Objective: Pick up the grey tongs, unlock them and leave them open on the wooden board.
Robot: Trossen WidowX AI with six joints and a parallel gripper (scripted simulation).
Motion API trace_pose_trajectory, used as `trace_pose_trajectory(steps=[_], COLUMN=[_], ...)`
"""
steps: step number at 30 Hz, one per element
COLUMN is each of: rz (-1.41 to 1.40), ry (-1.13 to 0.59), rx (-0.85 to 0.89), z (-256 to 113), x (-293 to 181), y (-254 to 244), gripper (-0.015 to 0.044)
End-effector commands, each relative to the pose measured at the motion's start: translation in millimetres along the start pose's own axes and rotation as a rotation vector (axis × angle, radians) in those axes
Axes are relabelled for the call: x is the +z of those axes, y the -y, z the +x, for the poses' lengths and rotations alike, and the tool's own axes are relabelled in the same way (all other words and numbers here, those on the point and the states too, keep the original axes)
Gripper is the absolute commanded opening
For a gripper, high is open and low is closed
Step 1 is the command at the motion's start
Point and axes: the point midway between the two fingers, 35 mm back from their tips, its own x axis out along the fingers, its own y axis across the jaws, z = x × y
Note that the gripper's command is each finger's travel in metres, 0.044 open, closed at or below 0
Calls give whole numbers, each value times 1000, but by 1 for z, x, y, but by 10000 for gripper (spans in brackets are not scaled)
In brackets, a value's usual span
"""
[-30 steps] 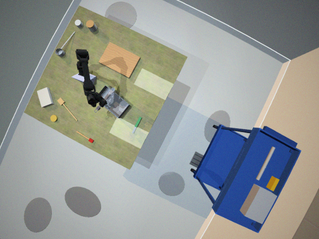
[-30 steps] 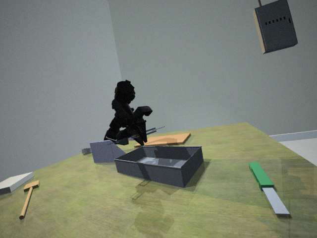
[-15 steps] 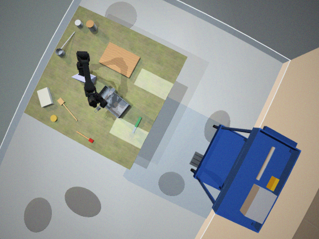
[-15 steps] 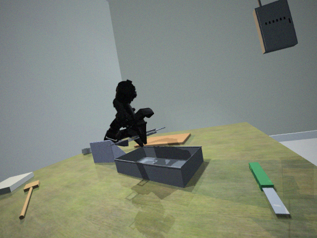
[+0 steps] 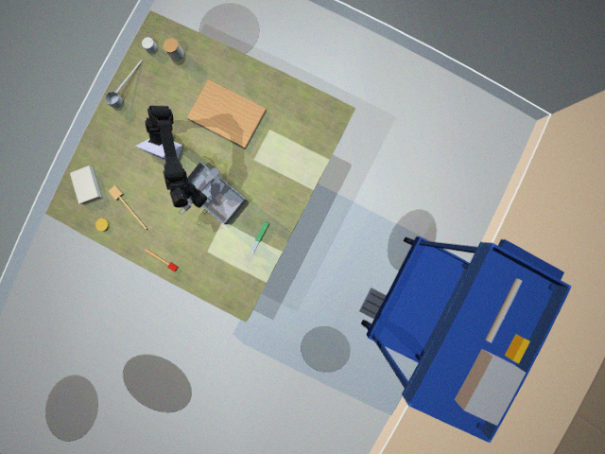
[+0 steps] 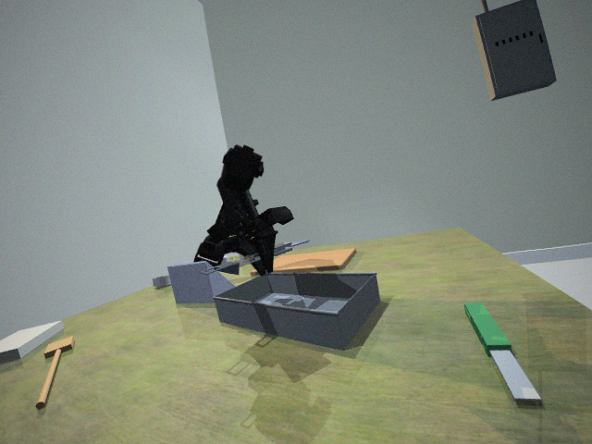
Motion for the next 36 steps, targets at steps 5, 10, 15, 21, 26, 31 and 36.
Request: trace_pose_trajectory(steps=[5,10,15,21,26,31,36], rz=[-12,-14,-18,-23,-23,-46,-187], ry=[6,3,-3,-11,-11,-19,-30], rx=[-84,-144,-205,-270,-272,-273,-261], z=[-3,-4,-5,-7,-7,-6,-12], x=[0,-1,-3,-6,-6,-15,-53], y=[-1,2,4,8,8,7,-1], gripper=[-150,-150,-150,-150,-150,-150,-150])
